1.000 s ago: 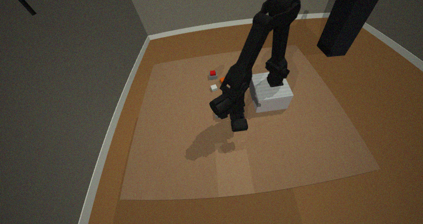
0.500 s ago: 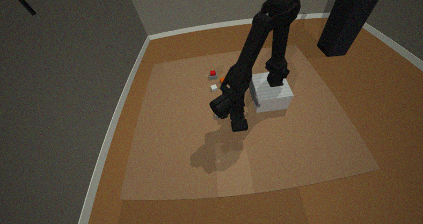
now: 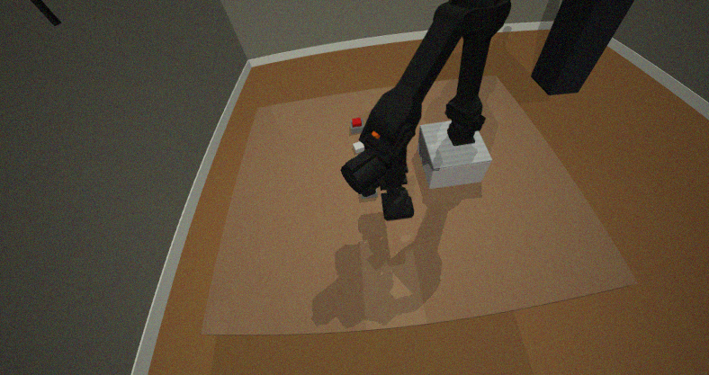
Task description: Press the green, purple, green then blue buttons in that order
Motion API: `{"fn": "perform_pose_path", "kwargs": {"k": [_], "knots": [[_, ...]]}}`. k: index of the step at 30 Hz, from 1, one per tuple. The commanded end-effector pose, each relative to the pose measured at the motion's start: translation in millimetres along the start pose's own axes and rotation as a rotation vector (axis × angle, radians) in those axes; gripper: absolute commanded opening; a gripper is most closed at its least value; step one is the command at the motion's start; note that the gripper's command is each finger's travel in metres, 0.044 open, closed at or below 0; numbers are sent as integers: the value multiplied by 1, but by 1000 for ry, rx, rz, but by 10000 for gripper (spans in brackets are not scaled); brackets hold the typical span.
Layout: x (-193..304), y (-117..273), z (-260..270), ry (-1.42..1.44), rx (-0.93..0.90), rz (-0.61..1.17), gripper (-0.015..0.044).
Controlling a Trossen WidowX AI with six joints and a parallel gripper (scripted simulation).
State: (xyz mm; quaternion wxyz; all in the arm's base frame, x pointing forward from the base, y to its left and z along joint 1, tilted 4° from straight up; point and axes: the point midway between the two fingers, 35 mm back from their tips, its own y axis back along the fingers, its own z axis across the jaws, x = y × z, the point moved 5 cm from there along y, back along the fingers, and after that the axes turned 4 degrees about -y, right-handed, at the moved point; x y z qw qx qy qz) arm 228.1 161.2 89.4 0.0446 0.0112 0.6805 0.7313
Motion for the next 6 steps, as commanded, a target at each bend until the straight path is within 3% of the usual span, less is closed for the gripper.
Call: {"fn": "perform_pose_path", "kwargs": {"k": [1, 5, 6], "knots": [[-9, 32, 30, 2, -7, -9, 256], [-10, 37, 35, 2, -8, -9, 361], [-10, 37, 35, 2, -8, -9, 361]]}}
